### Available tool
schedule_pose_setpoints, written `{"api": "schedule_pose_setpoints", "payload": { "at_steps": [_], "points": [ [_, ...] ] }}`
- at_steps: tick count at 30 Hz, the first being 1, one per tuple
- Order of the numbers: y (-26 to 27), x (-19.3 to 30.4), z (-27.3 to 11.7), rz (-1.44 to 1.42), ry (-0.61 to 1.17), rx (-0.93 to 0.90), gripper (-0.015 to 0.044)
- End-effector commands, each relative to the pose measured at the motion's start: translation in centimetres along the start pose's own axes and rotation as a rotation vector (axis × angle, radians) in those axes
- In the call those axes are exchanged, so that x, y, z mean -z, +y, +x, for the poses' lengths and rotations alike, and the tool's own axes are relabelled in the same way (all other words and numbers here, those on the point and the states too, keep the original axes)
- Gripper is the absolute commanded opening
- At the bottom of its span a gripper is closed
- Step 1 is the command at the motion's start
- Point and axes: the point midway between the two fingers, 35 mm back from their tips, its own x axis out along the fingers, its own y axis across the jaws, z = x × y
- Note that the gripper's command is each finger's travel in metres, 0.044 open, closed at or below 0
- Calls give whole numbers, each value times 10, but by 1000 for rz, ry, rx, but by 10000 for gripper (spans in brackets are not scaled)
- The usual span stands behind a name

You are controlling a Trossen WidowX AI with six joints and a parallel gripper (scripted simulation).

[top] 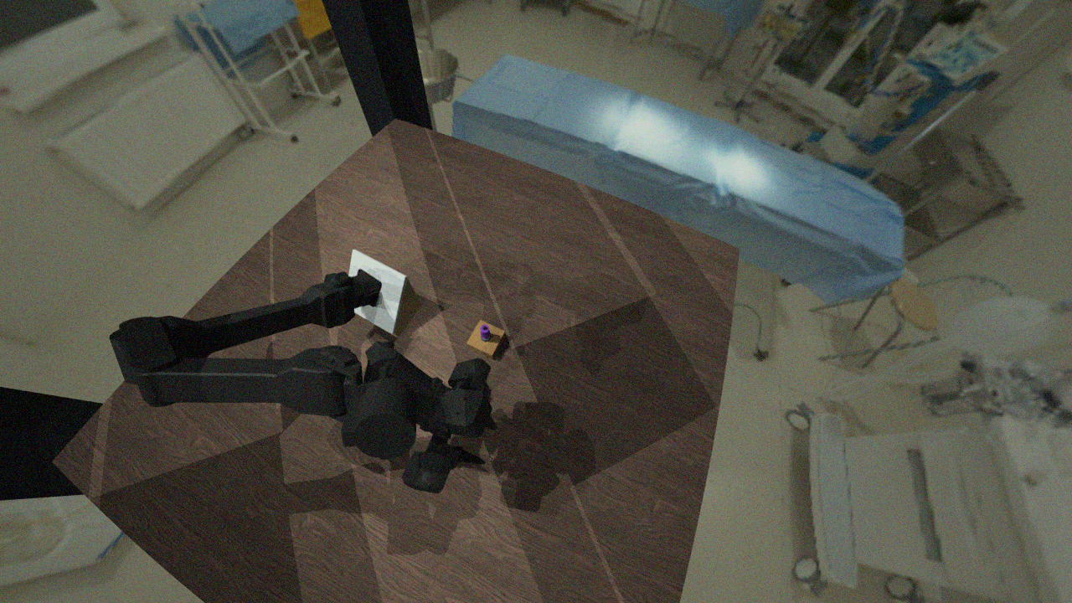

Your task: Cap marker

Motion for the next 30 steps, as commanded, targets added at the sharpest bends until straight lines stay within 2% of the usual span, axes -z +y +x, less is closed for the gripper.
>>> {"api": "schedule_pose_setpoints", "payload": {
  "at_steps": [1, 8, 17, 30],
  "points": [
    [51, 10, 9, 412, 264, -170, 253],
    [79, 34, 2, 674, 565, -142, 253],
    [90, 55, -13, 945, 835, 72, 253],
    [93, 56, -15, 982, 861, 111, 253]
  ]
}}
